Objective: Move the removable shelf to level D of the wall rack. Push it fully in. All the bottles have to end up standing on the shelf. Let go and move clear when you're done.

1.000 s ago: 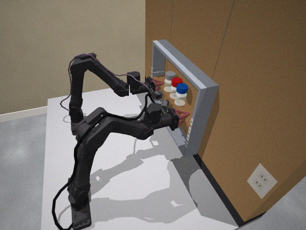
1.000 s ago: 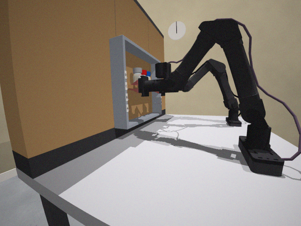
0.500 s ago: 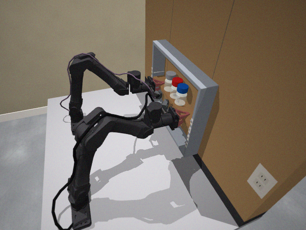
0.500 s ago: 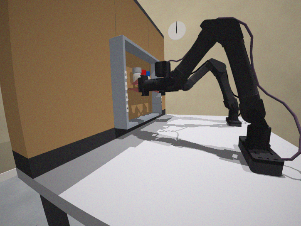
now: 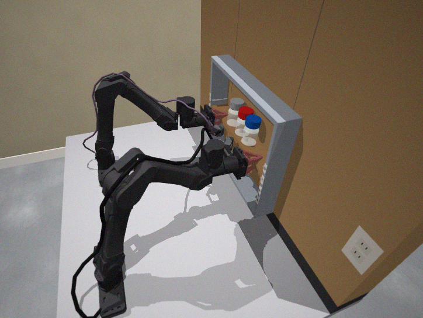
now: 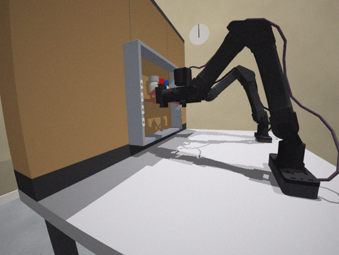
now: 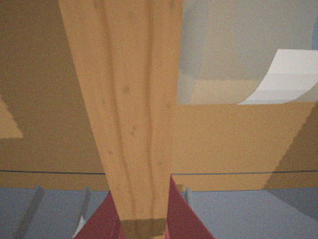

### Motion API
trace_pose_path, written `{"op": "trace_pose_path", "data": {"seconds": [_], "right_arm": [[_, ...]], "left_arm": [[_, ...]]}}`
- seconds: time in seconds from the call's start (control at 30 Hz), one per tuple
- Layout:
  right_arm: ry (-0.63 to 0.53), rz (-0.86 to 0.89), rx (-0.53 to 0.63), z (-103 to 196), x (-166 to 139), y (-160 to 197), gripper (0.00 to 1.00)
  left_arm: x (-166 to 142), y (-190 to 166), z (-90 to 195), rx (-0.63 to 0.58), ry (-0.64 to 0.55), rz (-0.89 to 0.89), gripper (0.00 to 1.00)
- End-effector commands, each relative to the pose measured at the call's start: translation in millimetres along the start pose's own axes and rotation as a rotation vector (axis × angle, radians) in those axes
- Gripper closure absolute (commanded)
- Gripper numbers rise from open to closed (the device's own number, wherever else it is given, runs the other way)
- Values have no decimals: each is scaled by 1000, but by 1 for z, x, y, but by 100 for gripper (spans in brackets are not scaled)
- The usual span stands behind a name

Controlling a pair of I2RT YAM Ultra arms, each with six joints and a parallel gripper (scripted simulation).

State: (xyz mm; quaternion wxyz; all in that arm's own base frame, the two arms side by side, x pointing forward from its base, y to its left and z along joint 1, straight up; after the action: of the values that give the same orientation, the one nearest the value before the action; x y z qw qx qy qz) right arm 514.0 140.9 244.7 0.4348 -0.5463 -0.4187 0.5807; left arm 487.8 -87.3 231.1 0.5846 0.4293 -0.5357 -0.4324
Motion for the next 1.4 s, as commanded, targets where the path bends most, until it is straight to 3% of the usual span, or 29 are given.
{"op": "trace_pose_path", "data": {"seconds": [0.0, 1.37], "right_arm": [[14, -12, -51, 1, -11, -30, 100], [14, -12, -51, 2, -17, -52, 100]], "left_arm": [[5, 31, 0, 56, -14, 3, 100], [11, 53, 1, 56, -14, 3, 100]]}}
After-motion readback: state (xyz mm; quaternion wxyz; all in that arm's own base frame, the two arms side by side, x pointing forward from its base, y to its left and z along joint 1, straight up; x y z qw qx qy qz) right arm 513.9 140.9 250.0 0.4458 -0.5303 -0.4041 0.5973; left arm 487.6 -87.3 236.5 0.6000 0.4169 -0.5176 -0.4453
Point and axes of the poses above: on each arm, the point where the finger pads meet when closed, its own z axis back along the fingers, its own y axis across the jaws, x = y × z, the point moved 5 cm from there along z, back along the fingers, and after that the axes turned 15 degrees about z, right-handed, at the moved point
